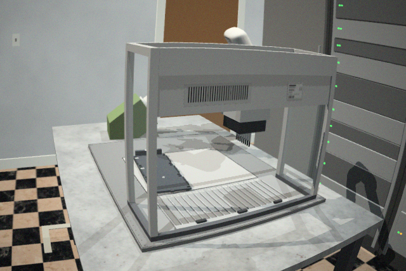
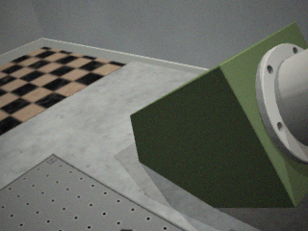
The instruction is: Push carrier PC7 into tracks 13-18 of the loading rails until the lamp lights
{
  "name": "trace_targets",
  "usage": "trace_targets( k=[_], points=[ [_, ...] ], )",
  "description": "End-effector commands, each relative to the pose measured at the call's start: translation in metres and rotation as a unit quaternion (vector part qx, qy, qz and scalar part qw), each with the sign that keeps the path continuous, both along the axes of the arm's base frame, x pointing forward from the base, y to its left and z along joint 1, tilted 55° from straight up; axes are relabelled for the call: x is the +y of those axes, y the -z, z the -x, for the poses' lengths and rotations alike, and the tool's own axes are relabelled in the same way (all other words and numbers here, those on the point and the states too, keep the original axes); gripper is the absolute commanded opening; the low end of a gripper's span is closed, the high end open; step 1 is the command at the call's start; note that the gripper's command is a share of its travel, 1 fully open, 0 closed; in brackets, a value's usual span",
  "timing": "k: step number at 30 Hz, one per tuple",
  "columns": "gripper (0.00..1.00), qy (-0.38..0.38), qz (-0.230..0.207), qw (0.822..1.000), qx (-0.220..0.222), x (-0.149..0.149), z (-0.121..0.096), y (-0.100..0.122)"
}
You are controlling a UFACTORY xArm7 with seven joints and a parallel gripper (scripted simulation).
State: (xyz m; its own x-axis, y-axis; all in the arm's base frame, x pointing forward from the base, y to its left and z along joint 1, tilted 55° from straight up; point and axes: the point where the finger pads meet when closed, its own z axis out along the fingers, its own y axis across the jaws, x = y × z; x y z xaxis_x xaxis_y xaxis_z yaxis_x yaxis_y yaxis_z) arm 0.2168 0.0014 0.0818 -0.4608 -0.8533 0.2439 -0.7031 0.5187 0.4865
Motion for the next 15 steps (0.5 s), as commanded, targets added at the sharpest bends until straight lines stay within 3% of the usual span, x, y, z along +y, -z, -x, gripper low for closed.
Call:
trace_targets(
  k=[1,9,15],
  points=[
    [1.0,-0.027,-0.04,0.999,-0.003,0.003,-0.004,0.0],
    [1.0,-0.108,-0.14,0.984,-0.018,0.013,-0.016,-0.001],
    [1.0,-0.168,-0.212,0.962,-0.037,0.022,-0.029,-0.002]
  ],
)
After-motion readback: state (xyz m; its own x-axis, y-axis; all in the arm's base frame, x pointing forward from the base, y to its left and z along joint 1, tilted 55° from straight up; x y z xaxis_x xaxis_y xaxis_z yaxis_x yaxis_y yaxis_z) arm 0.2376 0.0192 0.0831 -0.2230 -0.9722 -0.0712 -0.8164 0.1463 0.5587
